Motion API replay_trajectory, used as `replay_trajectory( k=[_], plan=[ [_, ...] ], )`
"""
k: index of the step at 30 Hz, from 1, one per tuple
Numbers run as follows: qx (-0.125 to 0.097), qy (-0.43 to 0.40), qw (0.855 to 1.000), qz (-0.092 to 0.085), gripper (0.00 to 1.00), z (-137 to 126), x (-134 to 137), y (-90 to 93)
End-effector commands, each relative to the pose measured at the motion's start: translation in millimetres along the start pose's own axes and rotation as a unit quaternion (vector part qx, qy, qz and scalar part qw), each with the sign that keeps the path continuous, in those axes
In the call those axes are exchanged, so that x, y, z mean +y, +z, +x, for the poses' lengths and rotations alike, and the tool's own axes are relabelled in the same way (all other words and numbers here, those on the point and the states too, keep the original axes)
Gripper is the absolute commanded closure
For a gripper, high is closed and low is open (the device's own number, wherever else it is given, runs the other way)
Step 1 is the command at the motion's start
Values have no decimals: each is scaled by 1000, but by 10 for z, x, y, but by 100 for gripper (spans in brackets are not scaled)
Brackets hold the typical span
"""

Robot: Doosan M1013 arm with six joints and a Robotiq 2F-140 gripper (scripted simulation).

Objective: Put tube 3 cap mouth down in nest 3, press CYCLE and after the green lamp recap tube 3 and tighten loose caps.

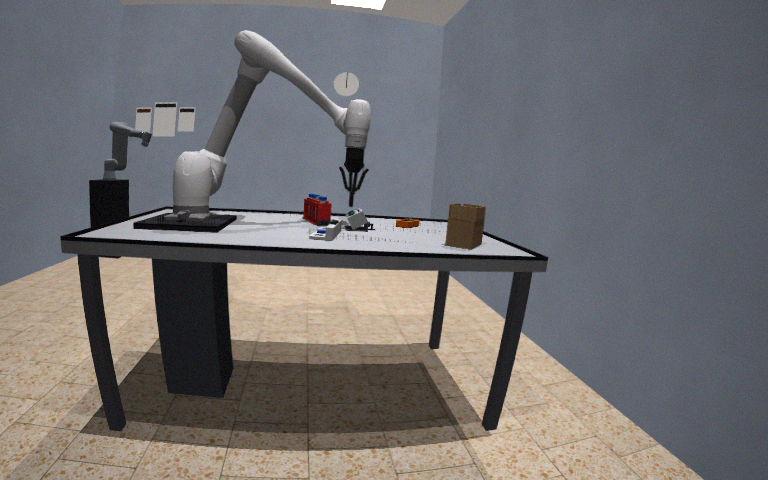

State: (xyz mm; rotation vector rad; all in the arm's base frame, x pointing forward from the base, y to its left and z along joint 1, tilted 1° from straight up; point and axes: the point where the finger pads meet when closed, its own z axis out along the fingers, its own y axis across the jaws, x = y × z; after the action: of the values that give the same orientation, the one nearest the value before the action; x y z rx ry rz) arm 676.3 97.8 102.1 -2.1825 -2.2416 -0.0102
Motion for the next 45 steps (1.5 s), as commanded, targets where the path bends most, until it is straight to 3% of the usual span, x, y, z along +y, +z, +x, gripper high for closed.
replay_trajectory(
  k=[1,12,45],
  plan=[
    [-1,0,1000,-1,90,6,8,143],
    [0,0,1000,-2,90,5,21,105],
    [-1,0,1000,-2,90,7,16,231]
  ],
)
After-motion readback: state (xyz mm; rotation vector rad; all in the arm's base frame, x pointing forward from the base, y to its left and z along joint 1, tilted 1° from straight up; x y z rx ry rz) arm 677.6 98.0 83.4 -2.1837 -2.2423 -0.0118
